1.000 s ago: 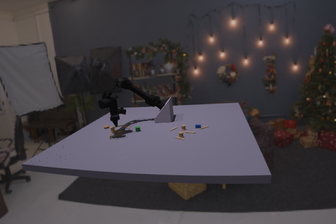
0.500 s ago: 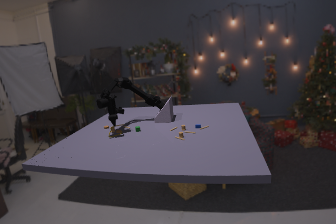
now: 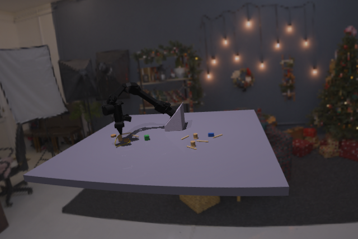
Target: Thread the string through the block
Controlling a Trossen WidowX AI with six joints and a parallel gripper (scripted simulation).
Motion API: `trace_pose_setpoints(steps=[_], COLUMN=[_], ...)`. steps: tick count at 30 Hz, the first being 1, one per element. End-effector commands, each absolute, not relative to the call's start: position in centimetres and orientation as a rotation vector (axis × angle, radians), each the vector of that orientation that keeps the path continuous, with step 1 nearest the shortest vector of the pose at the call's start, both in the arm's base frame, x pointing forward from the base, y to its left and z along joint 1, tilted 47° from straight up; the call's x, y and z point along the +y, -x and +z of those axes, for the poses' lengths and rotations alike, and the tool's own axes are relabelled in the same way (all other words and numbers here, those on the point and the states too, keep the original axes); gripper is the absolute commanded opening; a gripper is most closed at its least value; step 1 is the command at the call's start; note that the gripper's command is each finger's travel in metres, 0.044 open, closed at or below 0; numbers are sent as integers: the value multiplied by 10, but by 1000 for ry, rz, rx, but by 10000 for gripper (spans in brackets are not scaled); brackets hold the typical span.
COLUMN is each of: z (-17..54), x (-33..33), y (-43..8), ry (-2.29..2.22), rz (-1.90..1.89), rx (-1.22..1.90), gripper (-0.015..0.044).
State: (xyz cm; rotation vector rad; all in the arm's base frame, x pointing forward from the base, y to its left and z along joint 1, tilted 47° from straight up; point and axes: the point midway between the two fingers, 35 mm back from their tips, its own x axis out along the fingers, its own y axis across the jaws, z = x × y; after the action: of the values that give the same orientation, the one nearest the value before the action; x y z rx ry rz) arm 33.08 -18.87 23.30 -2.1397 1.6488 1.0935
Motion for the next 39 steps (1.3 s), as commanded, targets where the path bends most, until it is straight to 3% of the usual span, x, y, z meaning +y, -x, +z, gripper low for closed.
trace_pose_setpoints(steps=[1, 39], z=[228, 184], x=[-189, -197], y=[-333, -355], ry=[2141, 2141], rz=[1104, 1104], rx=[1644, 1644], gripper=[0, 0])
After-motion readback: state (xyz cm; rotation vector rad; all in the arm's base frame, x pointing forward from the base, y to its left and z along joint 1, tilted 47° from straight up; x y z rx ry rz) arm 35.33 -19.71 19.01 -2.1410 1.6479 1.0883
